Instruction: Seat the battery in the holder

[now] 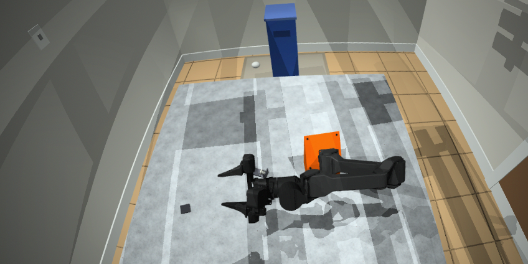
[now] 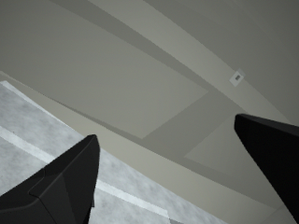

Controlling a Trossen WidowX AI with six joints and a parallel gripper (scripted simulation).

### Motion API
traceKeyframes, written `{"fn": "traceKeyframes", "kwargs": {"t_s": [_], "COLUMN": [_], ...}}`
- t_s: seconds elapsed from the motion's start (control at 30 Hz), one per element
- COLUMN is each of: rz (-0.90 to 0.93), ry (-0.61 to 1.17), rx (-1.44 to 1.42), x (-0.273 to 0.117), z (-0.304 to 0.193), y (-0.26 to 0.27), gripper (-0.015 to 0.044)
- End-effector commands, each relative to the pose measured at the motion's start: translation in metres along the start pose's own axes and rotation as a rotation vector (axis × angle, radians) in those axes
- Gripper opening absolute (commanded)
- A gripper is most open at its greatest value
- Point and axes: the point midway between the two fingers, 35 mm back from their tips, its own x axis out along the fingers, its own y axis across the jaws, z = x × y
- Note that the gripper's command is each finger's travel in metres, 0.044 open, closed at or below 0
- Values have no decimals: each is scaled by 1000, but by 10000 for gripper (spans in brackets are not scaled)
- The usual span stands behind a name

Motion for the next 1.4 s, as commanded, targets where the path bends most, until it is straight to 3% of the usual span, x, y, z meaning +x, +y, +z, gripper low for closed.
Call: {"fn": "traceKeyframes", "kwargs": {"t_s": [0.0, 0.23, 0.47, 0.6, 0.77, 1.17, 1.37], "rz": [4, 267, 743, 1039, 1313, 1322, 1320], "ry": [14, 509, 881, 972, 963, 961, 961], "rx": [-11, -352, -469, -400, -230, -222, -224], "x": [2, 35, 19, 0, -16, -16, -16], "z": [-3, -104, -192, -221, -234, -235, -269], "y": [0, 9, 17, 24, 30, 31, 65], "gripper": [374, 190, 6, 0, 0, 0, 0]}}
